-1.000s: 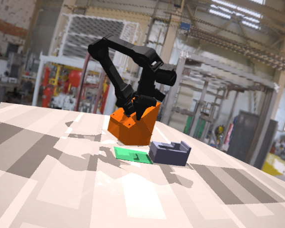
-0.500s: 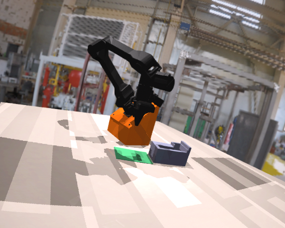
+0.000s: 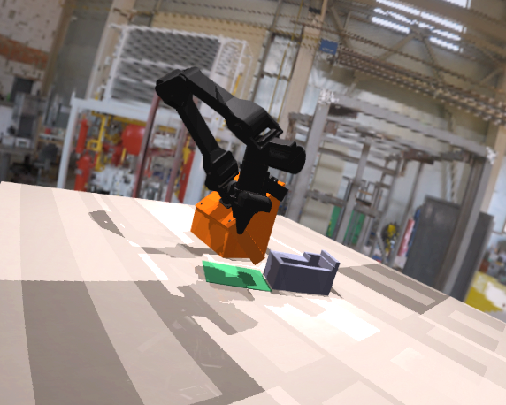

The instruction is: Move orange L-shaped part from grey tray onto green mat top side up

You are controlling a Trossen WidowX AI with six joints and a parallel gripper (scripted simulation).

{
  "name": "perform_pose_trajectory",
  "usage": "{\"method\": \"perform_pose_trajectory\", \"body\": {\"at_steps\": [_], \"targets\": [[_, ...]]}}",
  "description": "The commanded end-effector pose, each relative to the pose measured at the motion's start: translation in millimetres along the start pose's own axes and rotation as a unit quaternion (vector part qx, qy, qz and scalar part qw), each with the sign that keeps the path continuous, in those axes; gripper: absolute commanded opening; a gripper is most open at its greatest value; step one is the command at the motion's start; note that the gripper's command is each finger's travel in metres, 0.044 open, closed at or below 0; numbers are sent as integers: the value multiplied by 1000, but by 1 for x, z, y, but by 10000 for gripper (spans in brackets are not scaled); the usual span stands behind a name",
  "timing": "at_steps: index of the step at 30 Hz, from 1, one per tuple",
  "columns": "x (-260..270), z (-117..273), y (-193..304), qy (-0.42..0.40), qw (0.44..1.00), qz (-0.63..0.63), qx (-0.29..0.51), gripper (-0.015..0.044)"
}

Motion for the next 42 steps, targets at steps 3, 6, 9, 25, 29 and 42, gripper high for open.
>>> {"method": "perform_pose_trajectory", "body": {"at_steps": [3, 6, 9, 25, 29, 42], "targets": [[1, -10, 1, 1, 1000, 5, 3, 0], [1, -15, 1, 1, 1000, 5, 3, 0], [1, -19, 1, 1, 1000, 5, 4, 0], [2, -38, 2, 2, 1000, 5, 4, 0], [2, -38, 2, 2, 1000, 5, 4, 0], [1, -37, 1, 0, 1000, 1, 2, 157]]}}
Point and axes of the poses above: the point midway between the two fingers, 35 mm back from their tips, its own z axis back along the fingers, its own x axis across the jaws, y = z × x, the point moved 5 cm from there along z, back along the fingers, and after that the axes turned 15 degrees about -z, right-handed, at the moved point
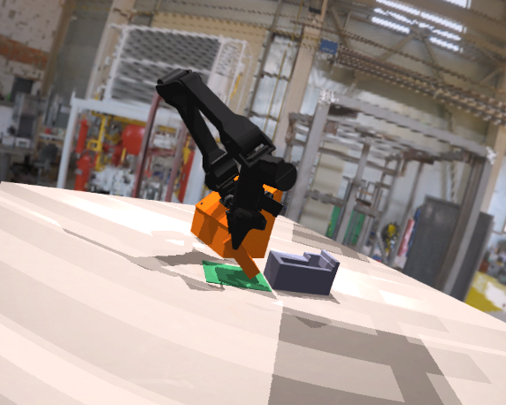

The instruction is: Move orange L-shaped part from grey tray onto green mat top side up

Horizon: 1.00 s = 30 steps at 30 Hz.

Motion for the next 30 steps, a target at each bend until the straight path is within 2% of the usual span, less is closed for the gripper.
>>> {"method": "perform_pose_trajectory", "body": {"at_steps": [1, 5, 9, 11, 14, 30], "targets": [[0, 0, 0, 0, 1000, 0, 0, 184], [-1, 6, -1, -1, 1000, 0, -1, 289], [-2, 39, -5, -3, 1000, 2, -4, 394], [-1, 68, -4, -3, 1000, 3, -3, 400], [0, 89, -1, 0, 1000, 4, 1, 400], [0, 85, -3, 4, 1000, 9, -1, 400]]}}
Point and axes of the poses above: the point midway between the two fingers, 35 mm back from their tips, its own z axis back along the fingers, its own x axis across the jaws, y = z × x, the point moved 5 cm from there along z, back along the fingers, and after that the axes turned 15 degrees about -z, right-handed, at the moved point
